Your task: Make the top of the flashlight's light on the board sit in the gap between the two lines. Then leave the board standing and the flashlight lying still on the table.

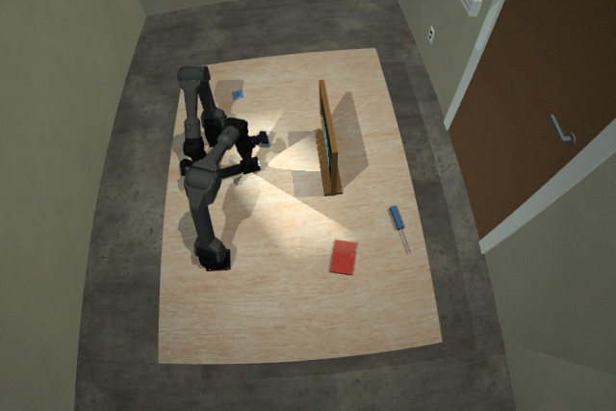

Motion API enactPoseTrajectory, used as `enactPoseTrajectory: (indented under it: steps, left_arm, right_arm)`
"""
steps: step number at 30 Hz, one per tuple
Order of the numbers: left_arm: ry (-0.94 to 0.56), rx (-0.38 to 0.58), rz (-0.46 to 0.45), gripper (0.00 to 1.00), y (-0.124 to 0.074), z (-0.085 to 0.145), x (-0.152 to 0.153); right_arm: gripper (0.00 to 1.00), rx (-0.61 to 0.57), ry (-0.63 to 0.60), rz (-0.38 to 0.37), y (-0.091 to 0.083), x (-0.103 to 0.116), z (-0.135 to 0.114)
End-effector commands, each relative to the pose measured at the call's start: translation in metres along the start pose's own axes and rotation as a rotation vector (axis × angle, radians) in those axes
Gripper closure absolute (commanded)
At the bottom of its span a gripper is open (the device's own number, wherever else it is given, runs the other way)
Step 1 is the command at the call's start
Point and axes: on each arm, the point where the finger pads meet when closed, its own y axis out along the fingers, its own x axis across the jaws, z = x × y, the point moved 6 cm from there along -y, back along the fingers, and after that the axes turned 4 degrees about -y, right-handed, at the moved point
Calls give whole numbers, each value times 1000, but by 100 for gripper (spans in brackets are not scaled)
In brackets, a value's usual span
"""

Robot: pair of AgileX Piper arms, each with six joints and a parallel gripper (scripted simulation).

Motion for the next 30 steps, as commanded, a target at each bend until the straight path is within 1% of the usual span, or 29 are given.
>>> enactPoseTrajectory:
  steps: [1,4,10,16,18,30]
  left_arm:
    - [0,-1,-1,63,0,0,0]
    - [0,-1,-1,63,0,0,0]
    - [0,-1,-1,63,0,0,0]
    - [0,-1,-1,63,0,0,0]
    - [0,-1,-1,63,0,0,0]
    - [0,-1,-1,63,0,0,0]
  right_arm:
    - [0,-7,-9,-19,0,1,-1]
    - [0,-42,-49,-91,1,4,-9]
    - [0,-83,-85,-161,1,7,-18]
    - [0,-117,-109,-205,1,8,-24]
    - [0,-117,-109,-205,1,8,-24]
    - [0,-177,-145,-270,-1,9,-34]
